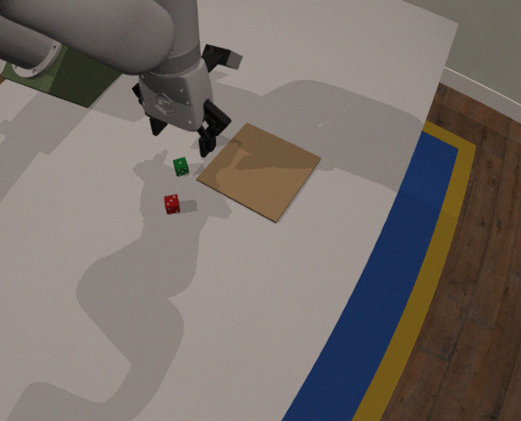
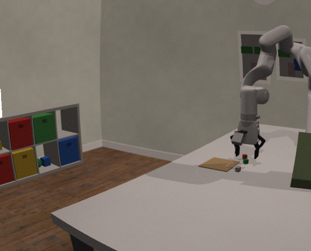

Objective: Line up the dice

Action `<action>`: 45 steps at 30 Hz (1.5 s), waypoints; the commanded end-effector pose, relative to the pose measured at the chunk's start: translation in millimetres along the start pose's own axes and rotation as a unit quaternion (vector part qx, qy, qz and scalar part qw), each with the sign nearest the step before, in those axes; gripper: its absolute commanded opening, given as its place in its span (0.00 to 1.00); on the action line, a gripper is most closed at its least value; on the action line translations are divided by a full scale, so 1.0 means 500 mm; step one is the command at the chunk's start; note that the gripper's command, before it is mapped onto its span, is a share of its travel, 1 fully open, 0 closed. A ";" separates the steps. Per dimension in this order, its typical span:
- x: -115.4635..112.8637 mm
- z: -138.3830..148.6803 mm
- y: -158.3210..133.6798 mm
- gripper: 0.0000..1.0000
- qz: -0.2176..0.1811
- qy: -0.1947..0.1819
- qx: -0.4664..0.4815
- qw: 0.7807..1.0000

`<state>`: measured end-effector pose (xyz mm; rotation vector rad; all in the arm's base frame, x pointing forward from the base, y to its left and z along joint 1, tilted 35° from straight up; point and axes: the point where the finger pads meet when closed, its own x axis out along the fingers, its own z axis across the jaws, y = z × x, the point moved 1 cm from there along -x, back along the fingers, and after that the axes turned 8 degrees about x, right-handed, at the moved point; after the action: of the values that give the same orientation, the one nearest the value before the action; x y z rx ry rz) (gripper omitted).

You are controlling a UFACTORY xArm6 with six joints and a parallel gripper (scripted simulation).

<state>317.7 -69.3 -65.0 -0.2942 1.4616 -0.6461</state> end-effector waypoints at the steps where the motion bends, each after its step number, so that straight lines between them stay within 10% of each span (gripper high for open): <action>1: -0.001 0.002 0.001 1.00 0.001 -0.001 0.000 1.000; 24: -0.002 -0.034 0.209 1.00 0.001 -0.001 0.000 1.000; 45: -0.002 -0.035 0.217 1.00 0.001 -0.001 0.000 1.000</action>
<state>323.9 20.2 -127.2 -0.2948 1.4616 -0.6467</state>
